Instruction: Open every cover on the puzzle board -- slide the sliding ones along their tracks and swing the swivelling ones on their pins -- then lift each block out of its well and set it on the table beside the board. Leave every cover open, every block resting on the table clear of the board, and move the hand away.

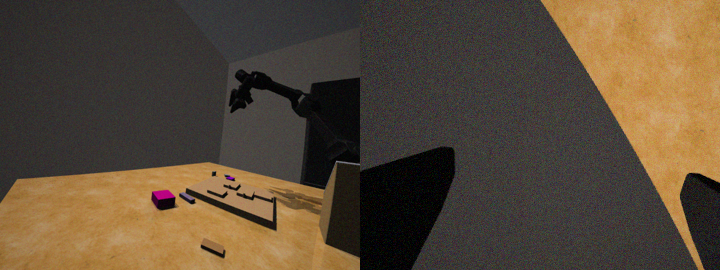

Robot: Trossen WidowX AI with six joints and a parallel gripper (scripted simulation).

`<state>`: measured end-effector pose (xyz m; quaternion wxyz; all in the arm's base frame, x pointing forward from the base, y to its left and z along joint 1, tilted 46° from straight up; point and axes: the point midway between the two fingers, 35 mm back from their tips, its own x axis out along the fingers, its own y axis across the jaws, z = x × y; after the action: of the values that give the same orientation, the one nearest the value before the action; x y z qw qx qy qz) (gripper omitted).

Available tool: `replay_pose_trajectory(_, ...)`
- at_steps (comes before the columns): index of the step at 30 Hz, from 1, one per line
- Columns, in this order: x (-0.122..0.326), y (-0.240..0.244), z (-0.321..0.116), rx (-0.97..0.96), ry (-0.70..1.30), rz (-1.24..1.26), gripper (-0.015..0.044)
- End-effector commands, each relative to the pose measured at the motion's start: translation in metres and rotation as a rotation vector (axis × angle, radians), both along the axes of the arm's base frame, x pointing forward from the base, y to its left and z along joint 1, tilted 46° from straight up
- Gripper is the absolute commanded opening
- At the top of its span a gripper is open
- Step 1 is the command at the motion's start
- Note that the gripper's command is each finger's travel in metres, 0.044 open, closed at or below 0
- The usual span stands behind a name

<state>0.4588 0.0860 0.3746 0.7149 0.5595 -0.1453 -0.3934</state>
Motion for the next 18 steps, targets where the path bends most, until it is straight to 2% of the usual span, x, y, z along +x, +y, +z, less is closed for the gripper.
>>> replay_pose_trajectory(1, 0.0, 0.0, -0.001, -0.002, 0.004, 0.001, 0.0374)
replay_pose_trajectory(15, 0.014, 0.005, -0.06, -0.159, 0.323, 0.104, 0.0006)
replay_pose_trajectory(18, 0.015, 0.006, -0.066, -0.174, 0.354, 0.115, 0.0)
